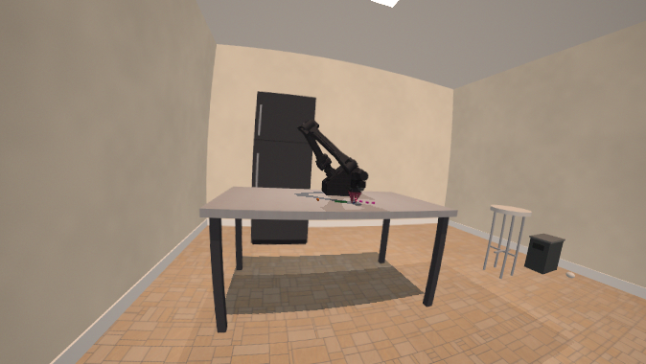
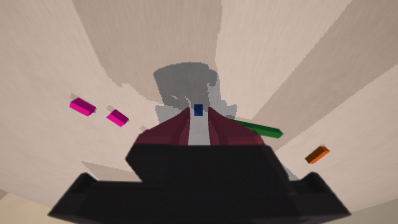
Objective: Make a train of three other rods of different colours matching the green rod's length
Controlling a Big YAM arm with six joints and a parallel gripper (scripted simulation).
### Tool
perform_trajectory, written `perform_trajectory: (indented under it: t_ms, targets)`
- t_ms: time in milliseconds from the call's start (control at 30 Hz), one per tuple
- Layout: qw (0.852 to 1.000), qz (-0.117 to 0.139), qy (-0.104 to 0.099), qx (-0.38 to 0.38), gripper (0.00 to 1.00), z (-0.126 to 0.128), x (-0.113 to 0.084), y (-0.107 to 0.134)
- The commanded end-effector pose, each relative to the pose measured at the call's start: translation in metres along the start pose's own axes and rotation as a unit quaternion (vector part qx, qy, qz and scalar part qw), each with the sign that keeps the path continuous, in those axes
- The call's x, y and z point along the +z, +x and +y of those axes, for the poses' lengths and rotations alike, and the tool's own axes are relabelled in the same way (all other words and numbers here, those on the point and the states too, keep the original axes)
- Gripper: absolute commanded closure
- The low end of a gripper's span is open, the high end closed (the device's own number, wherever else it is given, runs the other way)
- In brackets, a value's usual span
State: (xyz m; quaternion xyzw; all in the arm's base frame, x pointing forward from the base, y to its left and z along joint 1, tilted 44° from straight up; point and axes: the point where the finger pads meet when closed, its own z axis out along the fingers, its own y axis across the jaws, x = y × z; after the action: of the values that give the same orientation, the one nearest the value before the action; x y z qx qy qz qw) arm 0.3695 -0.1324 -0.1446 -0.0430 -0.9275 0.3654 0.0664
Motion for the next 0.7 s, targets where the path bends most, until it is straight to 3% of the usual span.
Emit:
perform_trajectory:
  t_ms: [0, 667]
  targets:
    - [1.000, -0.005, 0.000, 0.002, 0.77, -0.0051, 0.0021, -0.0058]
    - [1.000, -0.004, 0.000, -0.003, 0.77, -0.0030, 0.0026, -0.0050]
